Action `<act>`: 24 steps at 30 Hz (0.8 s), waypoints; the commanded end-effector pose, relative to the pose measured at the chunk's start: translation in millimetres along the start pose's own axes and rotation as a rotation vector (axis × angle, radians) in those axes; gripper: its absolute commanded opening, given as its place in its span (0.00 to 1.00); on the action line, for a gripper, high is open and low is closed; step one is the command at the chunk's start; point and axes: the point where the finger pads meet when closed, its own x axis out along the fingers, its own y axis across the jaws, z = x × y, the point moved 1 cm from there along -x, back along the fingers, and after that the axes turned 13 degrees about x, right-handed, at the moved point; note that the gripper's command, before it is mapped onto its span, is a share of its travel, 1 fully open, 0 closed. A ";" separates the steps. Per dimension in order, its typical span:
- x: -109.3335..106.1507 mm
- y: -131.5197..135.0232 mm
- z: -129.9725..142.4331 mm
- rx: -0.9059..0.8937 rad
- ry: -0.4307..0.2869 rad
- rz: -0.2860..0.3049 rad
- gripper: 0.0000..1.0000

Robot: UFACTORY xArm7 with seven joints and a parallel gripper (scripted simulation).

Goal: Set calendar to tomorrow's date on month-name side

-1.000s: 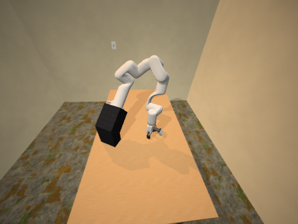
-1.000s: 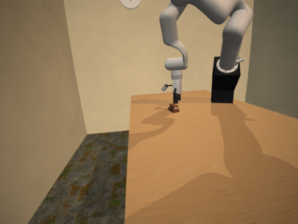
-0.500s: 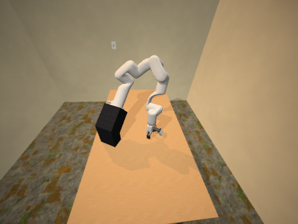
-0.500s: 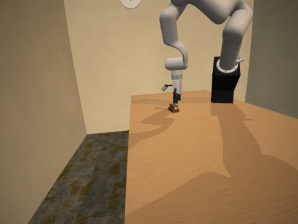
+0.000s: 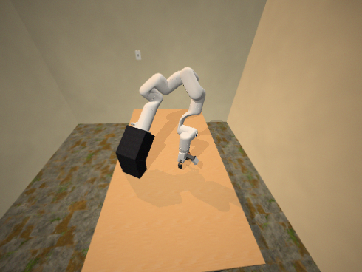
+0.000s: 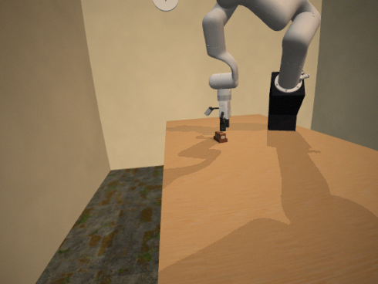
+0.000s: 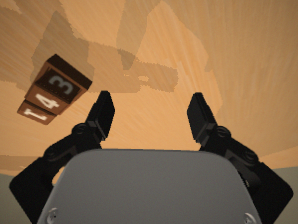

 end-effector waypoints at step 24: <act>-44.5 0.7 -1.2 0.001 0.003 0.001 1.00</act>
